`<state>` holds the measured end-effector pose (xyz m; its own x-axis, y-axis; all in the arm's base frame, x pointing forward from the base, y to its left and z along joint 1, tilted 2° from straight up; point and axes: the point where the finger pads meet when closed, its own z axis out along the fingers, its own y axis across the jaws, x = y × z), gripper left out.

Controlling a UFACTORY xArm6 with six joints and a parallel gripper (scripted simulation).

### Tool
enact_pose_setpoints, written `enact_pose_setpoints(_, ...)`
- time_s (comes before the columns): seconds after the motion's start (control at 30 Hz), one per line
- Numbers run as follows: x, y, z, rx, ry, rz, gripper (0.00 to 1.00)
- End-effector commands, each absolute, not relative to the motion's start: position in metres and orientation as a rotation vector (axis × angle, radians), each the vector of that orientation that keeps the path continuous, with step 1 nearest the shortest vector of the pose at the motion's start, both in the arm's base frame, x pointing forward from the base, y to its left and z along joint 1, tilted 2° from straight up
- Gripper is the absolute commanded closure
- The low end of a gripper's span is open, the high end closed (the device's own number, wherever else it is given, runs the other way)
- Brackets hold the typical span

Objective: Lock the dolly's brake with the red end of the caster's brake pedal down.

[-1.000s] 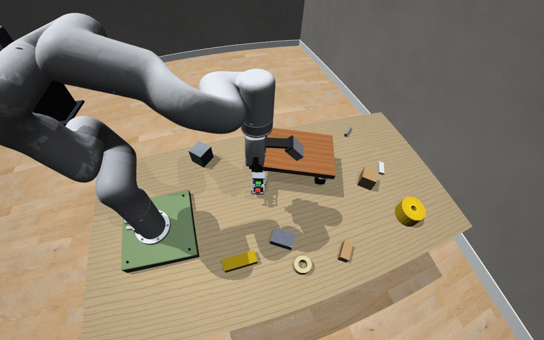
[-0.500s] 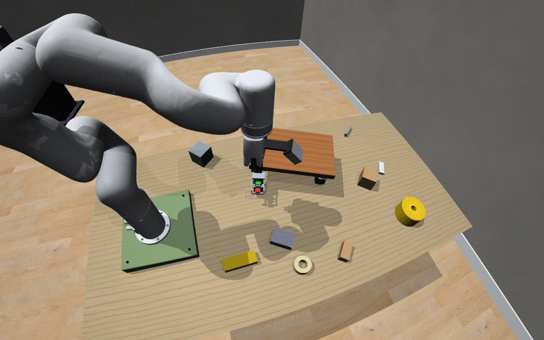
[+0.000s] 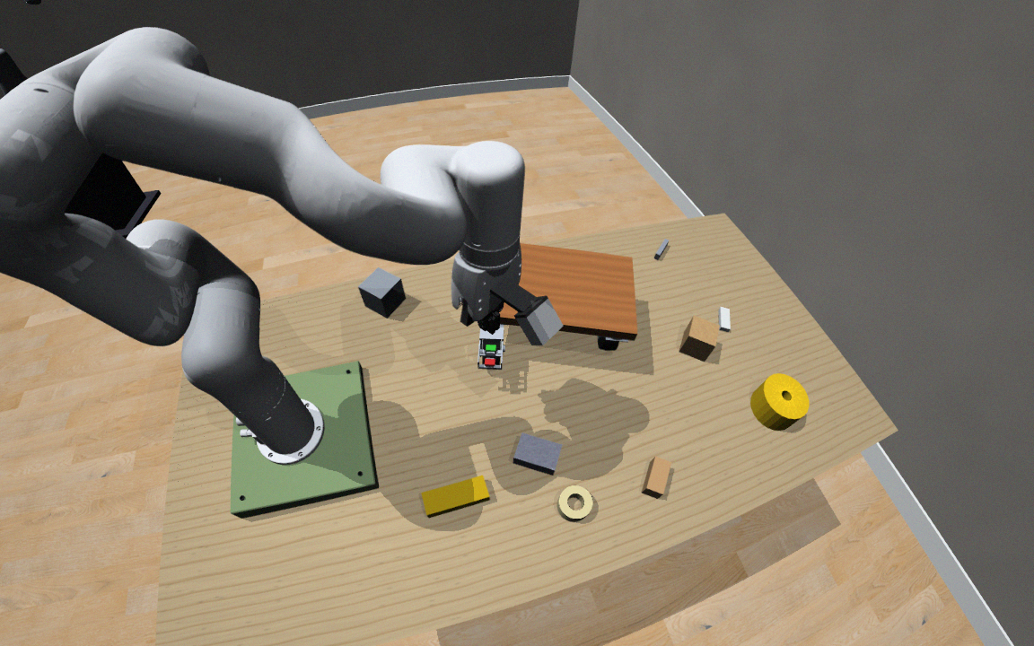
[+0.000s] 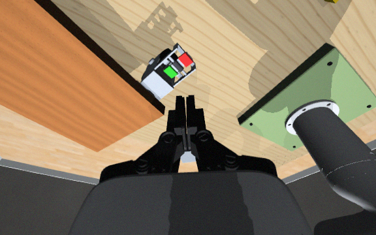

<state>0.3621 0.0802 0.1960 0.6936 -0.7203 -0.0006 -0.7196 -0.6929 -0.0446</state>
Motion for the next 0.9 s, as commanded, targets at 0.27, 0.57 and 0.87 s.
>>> enact_pose_setpoints(0.27, 0.364, 0.08, 0.187, -2.277, 2.102, -0.024, 1.0)
enact_pose_setpoints(0.57, 0.364, 0.08, 0.178, -1.659, 2.602, 0.014, 1.0)
enact_pose_setpoints(0.87, 0.364, 0.08, 0.172, -1.011, 2.914, 0.042, 1.0)
